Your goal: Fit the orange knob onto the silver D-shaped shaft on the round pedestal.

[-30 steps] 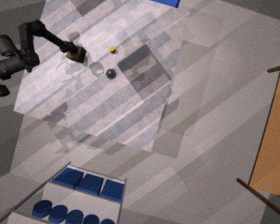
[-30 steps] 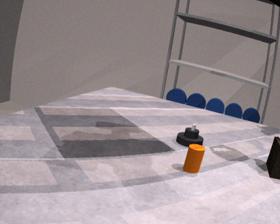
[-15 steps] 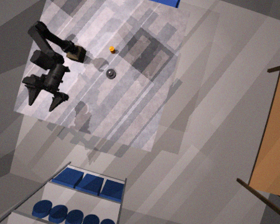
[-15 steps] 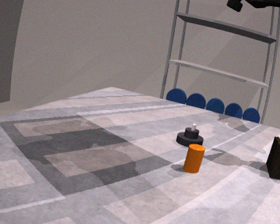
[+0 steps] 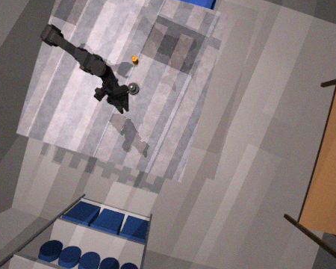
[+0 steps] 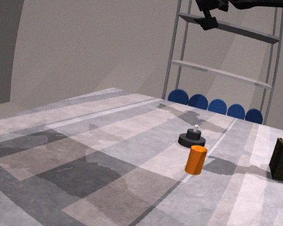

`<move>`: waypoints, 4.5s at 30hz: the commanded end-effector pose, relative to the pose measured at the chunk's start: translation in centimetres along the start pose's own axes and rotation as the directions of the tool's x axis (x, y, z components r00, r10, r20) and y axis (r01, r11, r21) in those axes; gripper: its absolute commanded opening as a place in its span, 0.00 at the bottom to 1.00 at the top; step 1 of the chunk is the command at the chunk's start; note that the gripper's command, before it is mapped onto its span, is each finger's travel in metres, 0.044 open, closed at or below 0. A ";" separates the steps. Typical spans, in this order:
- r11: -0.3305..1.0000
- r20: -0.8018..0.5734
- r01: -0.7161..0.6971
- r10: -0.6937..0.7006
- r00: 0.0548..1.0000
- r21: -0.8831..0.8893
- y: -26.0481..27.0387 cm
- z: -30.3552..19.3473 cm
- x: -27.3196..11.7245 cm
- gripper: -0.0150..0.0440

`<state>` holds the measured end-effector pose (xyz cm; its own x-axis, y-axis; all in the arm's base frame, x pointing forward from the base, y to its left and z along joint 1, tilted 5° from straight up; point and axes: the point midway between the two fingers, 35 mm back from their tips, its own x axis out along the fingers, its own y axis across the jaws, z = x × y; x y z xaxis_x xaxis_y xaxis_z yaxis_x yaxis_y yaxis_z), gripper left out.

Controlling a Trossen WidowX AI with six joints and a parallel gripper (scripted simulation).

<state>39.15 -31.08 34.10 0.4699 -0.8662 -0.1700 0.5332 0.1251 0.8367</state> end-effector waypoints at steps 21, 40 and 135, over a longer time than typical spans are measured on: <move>0.450 -0.629 -0.455 -0.661 0.409 -0.768 -18.1 -26.6 -22.0 1.00; 0.234 -0.473 -0.710 -0.867 0.157 -0.664 -27.1 -28.6 -30.5 1.00; 0.254 -0.490 -0.712 -0.860 0.144 -0.654 -21.9 -25.9 -31.2 0.25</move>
<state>31.15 5.77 7.41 -0.0462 -0.0115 -0.9989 0.2635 0.9644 -0.0233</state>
